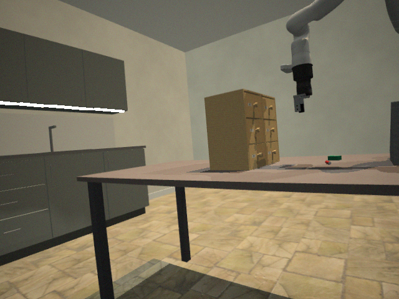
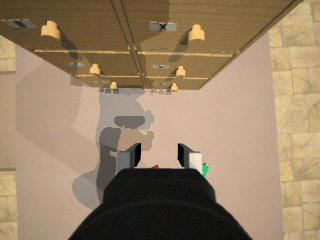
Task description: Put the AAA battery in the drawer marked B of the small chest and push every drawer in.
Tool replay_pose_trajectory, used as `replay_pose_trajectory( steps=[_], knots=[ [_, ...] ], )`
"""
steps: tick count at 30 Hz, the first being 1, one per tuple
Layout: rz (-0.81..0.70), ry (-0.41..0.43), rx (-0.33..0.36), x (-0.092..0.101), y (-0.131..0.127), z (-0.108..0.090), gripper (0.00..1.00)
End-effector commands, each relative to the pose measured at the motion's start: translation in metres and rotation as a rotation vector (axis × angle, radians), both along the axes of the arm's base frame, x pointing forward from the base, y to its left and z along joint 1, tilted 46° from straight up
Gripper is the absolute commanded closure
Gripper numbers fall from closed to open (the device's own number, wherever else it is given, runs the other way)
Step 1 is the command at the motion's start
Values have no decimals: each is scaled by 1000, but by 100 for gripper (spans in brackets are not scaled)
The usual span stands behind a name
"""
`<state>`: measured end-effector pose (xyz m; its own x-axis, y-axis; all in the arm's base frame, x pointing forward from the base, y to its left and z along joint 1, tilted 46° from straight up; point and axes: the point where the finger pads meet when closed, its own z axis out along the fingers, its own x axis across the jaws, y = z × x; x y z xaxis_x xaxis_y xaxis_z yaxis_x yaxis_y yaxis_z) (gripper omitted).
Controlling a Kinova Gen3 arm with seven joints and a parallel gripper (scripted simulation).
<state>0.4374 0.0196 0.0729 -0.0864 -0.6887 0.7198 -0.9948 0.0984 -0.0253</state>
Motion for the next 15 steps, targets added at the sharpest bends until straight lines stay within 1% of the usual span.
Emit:
replay_pose_trajectory(
  steps=[1, 15],
  knots=[
    [2, -13, 5, 4, 2, -1, 0],
    [4, -19, 5, 3, 0, -2, 0]
  ],
)
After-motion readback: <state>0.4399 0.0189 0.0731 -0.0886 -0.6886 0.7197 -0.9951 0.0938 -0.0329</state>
